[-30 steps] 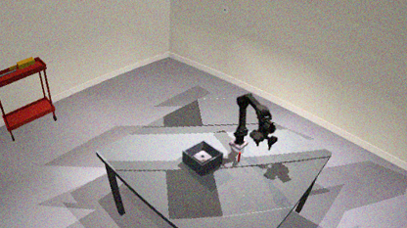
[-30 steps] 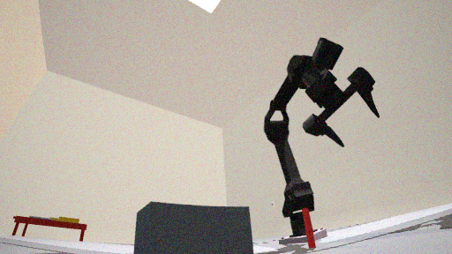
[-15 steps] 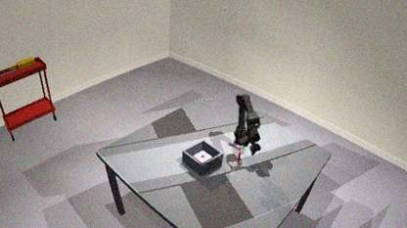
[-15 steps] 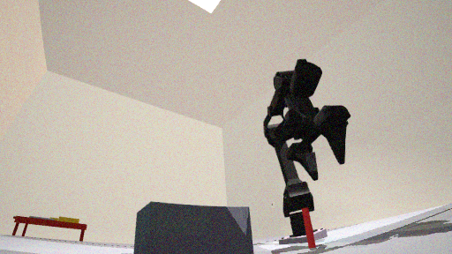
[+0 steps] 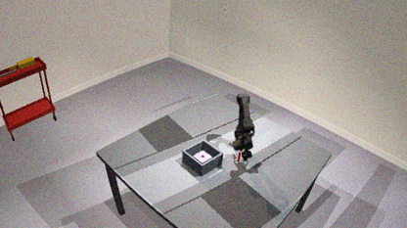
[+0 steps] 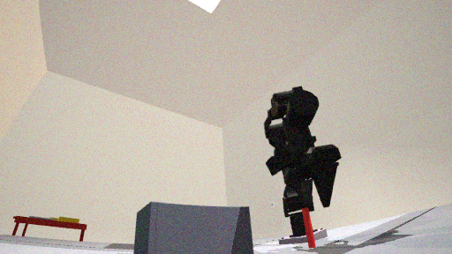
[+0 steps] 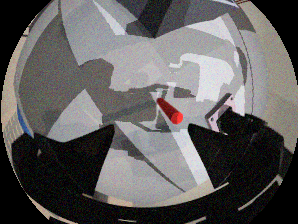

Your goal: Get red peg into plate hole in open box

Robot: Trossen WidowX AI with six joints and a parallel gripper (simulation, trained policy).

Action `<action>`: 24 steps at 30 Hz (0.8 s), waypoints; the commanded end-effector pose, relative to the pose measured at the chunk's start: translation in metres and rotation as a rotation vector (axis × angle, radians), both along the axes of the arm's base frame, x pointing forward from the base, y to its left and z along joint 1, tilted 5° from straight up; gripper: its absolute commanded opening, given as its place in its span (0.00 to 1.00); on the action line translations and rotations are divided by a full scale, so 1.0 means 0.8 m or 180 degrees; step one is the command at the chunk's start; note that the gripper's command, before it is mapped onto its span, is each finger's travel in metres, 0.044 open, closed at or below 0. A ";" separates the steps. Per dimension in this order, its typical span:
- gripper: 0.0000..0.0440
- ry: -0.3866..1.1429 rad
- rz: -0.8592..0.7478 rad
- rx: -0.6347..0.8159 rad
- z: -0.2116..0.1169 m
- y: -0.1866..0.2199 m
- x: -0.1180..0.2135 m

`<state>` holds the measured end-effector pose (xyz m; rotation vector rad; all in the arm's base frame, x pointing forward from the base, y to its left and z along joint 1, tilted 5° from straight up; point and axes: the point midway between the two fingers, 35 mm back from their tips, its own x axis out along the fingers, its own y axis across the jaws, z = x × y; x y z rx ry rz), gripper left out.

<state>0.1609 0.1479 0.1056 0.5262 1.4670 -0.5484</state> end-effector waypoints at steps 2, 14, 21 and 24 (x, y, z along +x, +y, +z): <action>1.00 -0.0037 -0.0070 -0.0075 -0.023 -0.007 0.003; 0.63 -0.0025 -0.0104 -0.0224 -0.074 -0.021 0.005; 0.22 0.0054 -0.0166 -0.0325 -0.083 -0.028 0.004; 0.07 0.0084 -0.0172 -0.0376 -0.084 -0.029 0.004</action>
